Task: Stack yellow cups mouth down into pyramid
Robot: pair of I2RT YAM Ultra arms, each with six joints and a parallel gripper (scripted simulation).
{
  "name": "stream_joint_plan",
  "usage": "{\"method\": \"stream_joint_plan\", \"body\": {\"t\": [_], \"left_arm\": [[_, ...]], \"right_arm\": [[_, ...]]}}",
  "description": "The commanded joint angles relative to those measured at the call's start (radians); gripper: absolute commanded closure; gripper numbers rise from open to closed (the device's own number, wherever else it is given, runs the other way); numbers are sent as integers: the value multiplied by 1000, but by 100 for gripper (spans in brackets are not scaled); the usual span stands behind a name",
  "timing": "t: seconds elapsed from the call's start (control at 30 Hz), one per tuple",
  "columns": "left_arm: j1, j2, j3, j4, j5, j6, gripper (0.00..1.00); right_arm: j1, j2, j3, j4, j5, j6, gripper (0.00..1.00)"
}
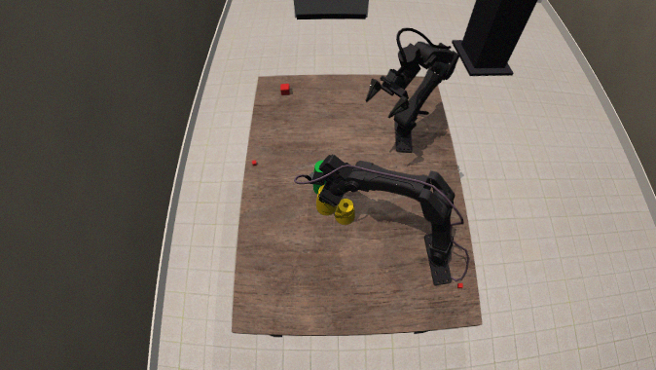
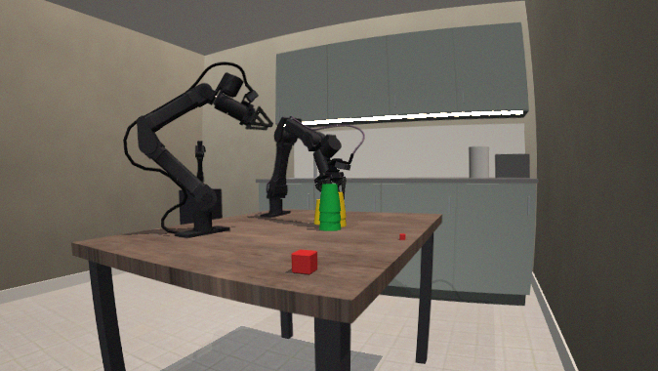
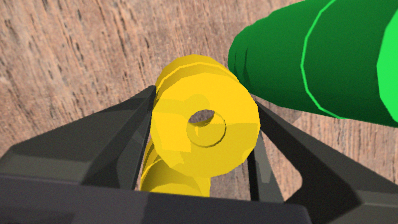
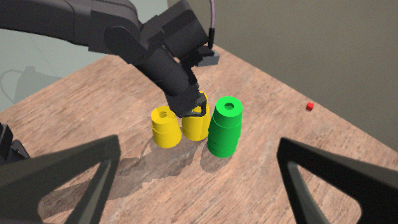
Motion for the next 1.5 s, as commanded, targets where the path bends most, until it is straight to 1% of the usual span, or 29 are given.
{"method": "stream_joint_plan", "body": {"t": [0.0, 0.1, 0.2, 0.23, 0.27, 0.53, 0.77, 1.03, 1.1, 1.47], "left_arm": [[-1, -40, -7, 23, -12, -9, 48], [-1, -40, -7, 23, -11, -8, 50], [-5, -44, -14, 25, -12, -10, 84], [-4, -44, 8, 5, -12, -8, 95], [-3, -44, 16, -9, -12, -7, 100], [-3, -53, 51, -50, -11, -7, 100], [-3, -63, 121, -129, -11, -7, 100], [-3, -50, 257, -259, -11, -7, 100], [-3, -50, 257, -259, -11, -7, 100], [-4, 1, 499, -458, -11, -7, 100]], "right_arm": [[7, -15, -4, -1, 4, 6, 0], [7, -15, -4, -1, 4, 6, 0], [7, -15, -4, -1, 4, 6, 0], [7, -15, -4, -1, 4, 6, 0], [7, -15, -4, -1, 4, 6, 0], [7, -15, -4, -1, 4, 6, 0], [7, -15, -4, -1, 4, 6, 0], [7, -15, -4, -1, 4, 6, 0], [7, -15, -4, -1, 4, 6, 0], [7, -15, -4, -1, 4, 6, 0]]}}
